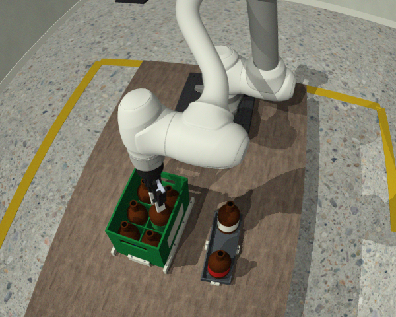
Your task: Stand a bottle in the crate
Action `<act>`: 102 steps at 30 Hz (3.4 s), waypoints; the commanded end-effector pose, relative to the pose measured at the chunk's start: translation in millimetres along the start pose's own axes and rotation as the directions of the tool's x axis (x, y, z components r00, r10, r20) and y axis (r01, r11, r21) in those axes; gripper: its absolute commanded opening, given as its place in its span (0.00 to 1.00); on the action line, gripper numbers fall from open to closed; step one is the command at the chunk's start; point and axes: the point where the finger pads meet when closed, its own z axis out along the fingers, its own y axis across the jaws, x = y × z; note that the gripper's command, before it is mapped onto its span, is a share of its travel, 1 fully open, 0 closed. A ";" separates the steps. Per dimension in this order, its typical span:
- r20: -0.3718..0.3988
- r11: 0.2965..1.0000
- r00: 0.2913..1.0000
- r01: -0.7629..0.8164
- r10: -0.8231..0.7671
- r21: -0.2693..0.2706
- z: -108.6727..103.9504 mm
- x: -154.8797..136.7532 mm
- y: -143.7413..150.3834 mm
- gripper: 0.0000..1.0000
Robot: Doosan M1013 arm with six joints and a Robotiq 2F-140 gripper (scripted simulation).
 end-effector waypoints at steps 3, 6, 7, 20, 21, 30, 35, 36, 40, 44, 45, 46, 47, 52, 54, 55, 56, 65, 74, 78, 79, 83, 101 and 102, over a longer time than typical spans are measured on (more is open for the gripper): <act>0.000 1.000 1.000 0.000 0.000 0.000 5.0 0.0 0.0 0.00; 0.000 1.000 1.000 0.000 0.000 0.000 8.7 0.0 0.0 0.00; 0.000 1.000 1.000 0.000 0.000 0.000 9.9 0.0 0.0 0.00; 0.000 1.000 1.000 0.000 0.000 0.000 22.5 0.0 0.0 0.00; 0.000 1.000 1.000 0.000 0.000 0.000 23.4 0.0 0.0 0.00; 0.000 1.000 1.000 0.000 0.000 0.000 28.1 0.0 0.0 0.00; 0.000 1.000 1.000 0.000 0.000 0.000 29.6 0.0 0.0 0.00; 0.000 1.000 1.000 0.000 0.000 0.000 29.7 0.0 0.0 0.00; 0.000 1.000 1.000 0.000 0.000 0.000 29.9 0.0 0.0 0.00; 0.000 1.000 1.000 0.000 0.000 0.000 29.9 0.0 0.0 0.00; 0.000 1.000 1.000 0.000 0.000 0.000 29.9 0.0 0.0 0.00; 0.000 1.000 1.000 0.000 0.000 0.000 29.9 0.0 0.0 0.00; 0.000 1.000 1.000 0.000 0.000 0.000 29.9 0.0 0.0 0.00; 0.000 1.000 1.000 0.000 0.000 0.000 29.9 0.0 0.0 0.00; 0.000 1.000 1.000 0.000 0.000 0.000 29.9 0.0 0.0 0.00; 0.000 1.000 1.000 0.000 0.000 0.000 29.9 0.0 0.0 0.00; 0.000 1.000 1.000 0.000 0.000 0.000 29.9 0.0 0.0 0.00; 0.000 1.000 1.000 0.000 0.000 0.000 29.9 0.0 0.0 0.00; 0.000 1.000 1.000 0.000 0.000 0.000 29.9 0.0 0.0 0.00; 0.000 1.000 1.000 0.000 0.000 0.000 29.9 0.0 0.0 0.00; 0.000 1.000 1.000 0.000 0.000 0.000 29.9 0.0 0.0 0.00; 0.000 1.000 1.000 0.000 0.000 0.000 30.0 0.0 0.0 0.00; 0.000 1.000 1.000 0.000 0.000 0.000 33.1 0.0 0.0 0.00; 0.000 1.000 1.000 0.000 0.000 0.000 33.5 0.0 0.0 0.00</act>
